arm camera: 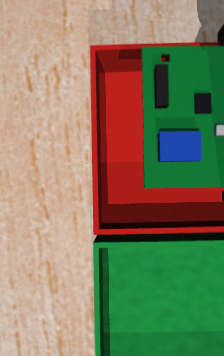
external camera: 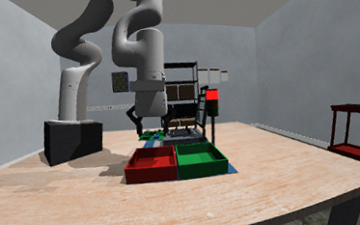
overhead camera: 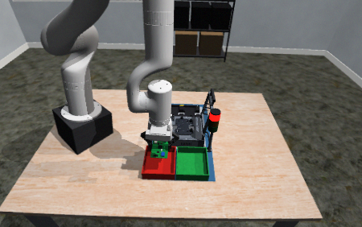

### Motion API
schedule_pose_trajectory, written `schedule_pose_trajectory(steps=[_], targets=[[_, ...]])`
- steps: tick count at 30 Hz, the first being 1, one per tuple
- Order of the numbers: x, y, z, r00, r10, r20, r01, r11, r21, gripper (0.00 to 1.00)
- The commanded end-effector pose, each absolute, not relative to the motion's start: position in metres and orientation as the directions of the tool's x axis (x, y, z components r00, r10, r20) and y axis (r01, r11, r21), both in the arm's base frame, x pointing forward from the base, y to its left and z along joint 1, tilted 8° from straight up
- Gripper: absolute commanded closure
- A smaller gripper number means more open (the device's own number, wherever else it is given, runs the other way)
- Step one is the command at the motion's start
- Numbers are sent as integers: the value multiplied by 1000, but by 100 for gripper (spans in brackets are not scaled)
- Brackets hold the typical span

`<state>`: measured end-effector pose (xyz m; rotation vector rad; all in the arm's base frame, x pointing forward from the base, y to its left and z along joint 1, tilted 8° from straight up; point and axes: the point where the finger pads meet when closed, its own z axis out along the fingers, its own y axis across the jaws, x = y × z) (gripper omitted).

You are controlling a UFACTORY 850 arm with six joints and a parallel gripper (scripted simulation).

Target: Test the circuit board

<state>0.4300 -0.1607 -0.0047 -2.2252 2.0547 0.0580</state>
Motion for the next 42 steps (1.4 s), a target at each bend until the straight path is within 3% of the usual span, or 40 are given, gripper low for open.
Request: schedule_pose_trajectory(steps=[1,42], targets=[[428,-169,-8,85,-990,-110,-993,-75,-93,21],[431,-164,-53,85,-990,-110,-993,-75,-93,21]])
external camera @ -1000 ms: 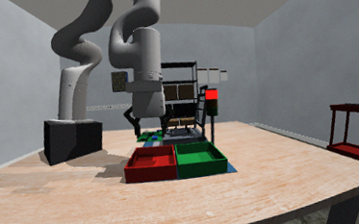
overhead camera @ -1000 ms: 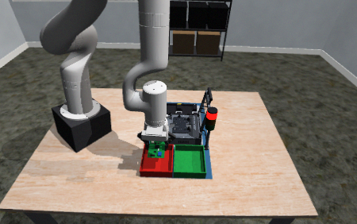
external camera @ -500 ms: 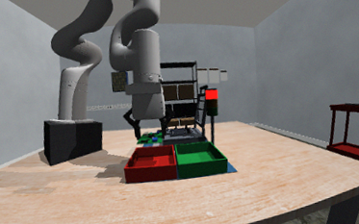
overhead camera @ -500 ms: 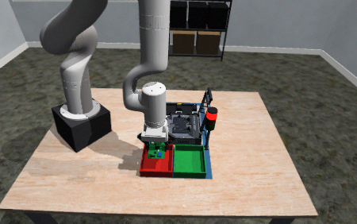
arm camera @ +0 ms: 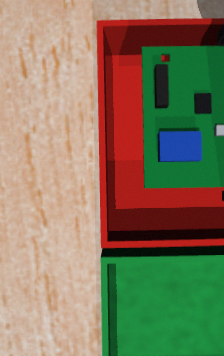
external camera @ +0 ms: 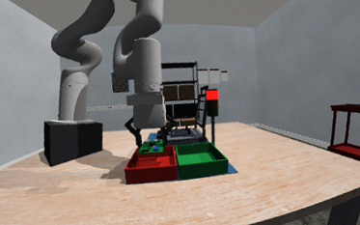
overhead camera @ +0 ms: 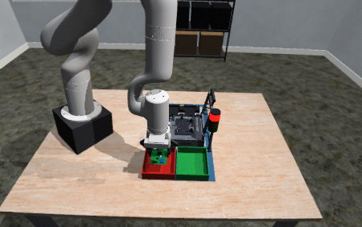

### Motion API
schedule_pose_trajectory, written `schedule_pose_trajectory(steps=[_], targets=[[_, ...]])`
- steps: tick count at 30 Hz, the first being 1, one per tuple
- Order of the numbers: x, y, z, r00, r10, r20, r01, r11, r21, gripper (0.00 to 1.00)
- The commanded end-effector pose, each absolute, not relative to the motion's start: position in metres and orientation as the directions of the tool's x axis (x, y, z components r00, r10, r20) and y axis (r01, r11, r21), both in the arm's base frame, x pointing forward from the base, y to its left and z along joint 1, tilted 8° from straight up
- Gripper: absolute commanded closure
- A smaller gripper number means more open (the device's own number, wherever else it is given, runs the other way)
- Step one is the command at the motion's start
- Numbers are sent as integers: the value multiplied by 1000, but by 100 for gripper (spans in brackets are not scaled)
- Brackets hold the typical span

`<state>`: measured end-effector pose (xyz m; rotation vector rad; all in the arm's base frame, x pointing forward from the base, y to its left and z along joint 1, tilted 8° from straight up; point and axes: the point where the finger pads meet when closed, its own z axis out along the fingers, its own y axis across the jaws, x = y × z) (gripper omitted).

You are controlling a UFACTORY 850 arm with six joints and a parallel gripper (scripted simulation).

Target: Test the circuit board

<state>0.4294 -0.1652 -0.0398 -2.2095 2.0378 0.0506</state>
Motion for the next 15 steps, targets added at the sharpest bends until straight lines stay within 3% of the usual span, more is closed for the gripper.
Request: schedule_pose_trajectory(steps=[1,15], targets=[[432,-164,-56,85,-990,-110,-993,-75,-93,21],[434,-160,-90,85,-990,-110,-993,-75,-93,21]])
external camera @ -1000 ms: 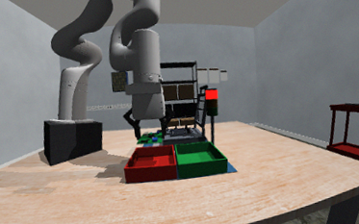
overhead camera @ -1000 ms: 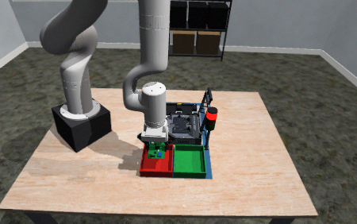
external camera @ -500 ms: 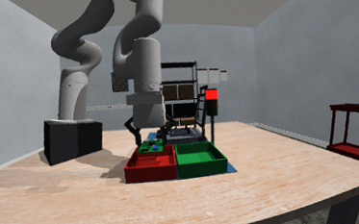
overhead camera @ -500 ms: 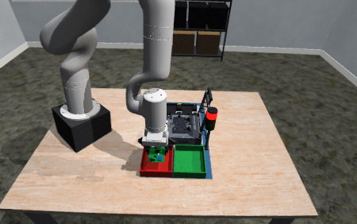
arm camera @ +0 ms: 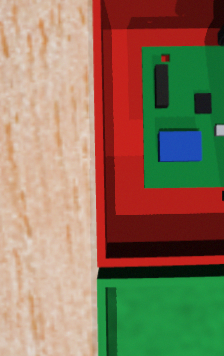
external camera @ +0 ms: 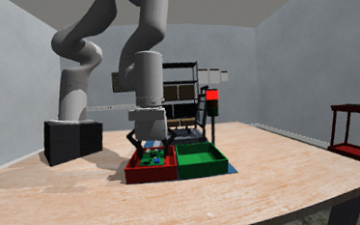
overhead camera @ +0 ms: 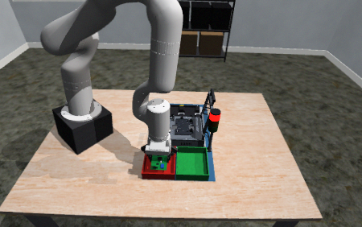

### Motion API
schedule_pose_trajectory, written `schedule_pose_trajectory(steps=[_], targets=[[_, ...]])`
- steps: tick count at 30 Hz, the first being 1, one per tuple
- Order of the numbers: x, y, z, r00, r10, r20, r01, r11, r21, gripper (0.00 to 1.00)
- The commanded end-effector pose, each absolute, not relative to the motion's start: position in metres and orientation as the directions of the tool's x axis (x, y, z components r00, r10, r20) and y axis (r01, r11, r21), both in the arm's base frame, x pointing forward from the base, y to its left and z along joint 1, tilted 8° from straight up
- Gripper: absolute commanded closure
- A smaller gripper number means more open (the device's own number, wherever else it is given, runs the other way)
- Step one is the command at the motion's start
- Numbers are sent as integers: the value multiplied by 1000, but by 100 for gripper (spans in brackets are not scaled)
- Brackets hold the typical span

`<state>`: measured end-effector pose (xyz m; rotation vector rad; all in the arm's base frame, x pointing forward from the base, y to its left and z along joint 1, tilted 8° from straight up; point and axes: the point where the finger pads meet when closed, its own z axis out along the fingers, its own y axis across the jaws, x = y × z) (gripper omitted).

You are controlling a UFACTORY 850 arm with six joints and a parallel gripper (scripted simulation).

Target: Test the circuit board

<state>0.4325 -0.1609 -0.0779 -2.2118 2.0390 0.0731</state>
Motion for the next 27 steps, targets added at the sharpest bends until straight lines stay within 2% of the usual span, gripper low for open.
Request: schedule_pose_trajectory(steps=[1,27], targets=[[435,-160,-92,85,-990,-110,-993,-75,-93,21],[436,-158,-103,85,-990,-110,-993,-75,-93,21]])
